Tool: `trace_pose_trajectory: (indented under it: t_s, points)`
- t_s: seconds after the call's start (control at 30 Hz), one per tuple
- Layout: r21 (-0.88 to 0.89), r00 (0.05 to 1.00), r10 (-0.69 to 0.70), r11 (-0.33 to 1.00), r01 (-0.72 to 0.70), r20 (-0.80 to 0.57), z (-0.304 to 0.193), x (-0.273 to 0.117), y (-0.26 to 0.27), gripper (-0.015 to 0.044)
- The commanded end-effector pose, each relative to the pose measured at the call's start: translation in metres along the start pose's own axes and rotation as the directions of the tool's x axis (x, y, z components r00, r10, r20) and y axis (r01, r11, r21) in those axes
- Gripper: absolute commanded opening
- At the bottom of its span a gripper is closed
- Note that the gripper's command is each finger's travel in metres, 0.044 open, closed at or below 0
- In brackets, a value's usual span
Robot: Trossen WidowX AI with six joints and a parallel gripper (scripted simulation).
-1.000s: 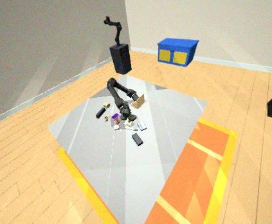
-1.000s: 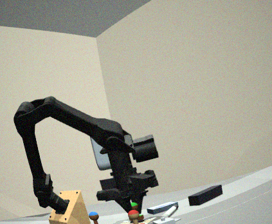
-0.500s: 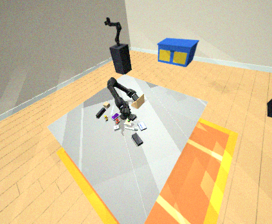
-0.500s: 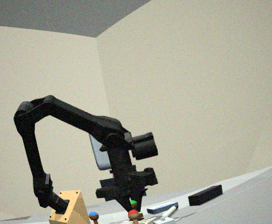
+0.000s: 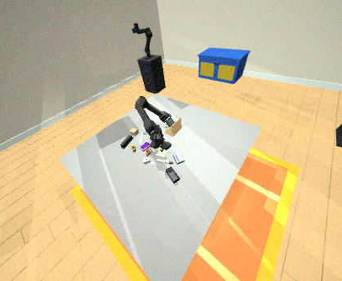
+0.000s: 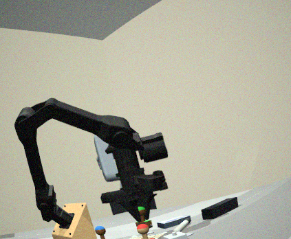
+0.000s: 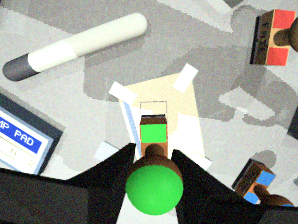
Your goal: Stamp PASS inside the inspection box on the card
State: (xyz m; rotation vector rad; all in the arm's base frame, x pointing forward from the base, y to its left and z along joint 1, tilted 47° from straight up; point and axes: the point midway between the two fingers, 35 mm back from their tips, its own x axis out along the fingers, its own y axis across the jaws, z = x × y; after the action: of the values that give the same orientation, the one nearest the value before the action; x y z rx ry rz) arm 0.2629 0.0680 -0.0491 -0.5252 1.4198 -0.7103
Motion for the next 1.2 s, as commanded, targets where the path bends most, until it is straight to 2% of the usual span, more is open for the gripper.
trace_pose_trajectory:
  t_s: [0.0,0.73,1.17]
  points:
    - [0.007,1.000,0.008,1.000,-0.008,-0.002,0.001,-0.007,0.000,0.0000]
    - [0.007,1.000,0.008,1.000,-0.008,-0.002,0.000,-0.040,0.000,0.0000]
    - [0.010,1.000,0.010,1.000,-0.010,-0.001,0.038,-0.045,0.020,0.0000]
